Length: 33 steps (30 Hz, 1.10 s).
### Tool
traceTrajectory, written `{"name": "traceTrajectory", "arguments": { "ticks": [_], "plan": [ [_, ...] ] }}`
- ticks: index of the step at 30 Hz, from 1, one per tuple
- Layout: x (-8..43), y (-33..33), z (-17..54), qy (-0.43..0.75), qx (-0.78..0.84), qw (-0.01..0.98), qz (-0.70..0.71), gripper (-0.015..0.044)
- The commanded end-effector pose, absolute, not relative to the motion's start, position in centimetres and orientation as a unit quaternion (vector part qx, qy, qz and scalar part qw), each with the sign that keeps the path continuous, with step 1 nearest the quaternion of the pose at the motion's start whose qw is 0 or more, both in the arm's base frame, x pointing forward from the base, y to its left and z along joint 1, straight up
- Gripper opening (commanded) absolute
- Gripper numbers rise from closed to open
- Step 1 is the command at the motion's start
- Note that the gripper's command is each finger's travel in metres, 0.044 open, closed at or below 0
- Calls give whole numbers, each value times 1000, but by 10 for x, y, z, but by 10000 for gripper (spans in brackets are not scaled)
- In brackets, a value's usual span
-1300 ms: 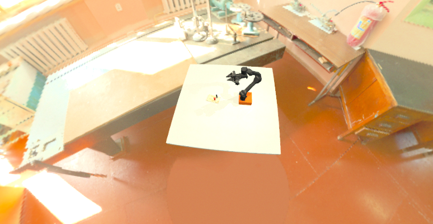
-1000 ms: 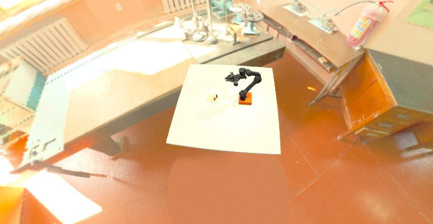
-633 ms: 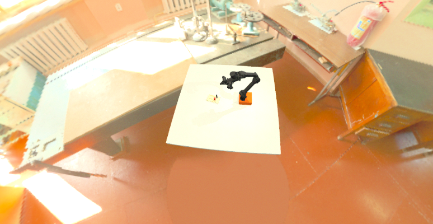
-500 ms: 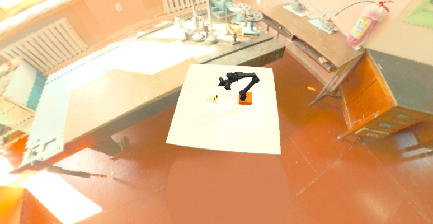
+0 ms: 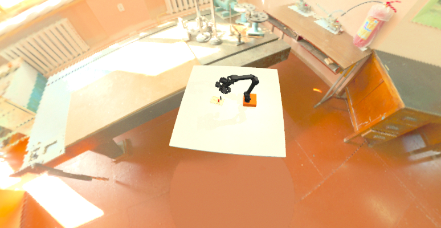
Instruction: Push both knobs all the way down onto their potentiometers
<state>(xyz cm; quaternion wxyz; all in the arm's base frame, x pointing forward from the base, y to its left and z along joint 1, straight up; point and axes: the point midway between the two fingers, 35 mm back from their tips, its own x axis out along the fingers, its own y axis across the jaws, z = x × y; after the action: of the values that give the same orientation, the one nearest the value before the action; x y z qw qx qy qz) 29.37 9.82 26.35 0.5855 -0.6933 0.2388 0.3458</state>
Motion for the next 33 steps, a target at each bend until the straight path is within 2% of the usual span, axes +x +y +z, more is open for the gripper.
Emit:
{"name": "traceTrajectory", "arguments": {
  "ticks": [1, 22, 33],
  "plan": [
    [307, 91, 237, 296, -656, 590, 365, 0],
    [332, 41, 112, 550, -437, 581, 413, 0],
    [333, 39, 88, 557, -428, 579, 413, 0]
  ]
}}
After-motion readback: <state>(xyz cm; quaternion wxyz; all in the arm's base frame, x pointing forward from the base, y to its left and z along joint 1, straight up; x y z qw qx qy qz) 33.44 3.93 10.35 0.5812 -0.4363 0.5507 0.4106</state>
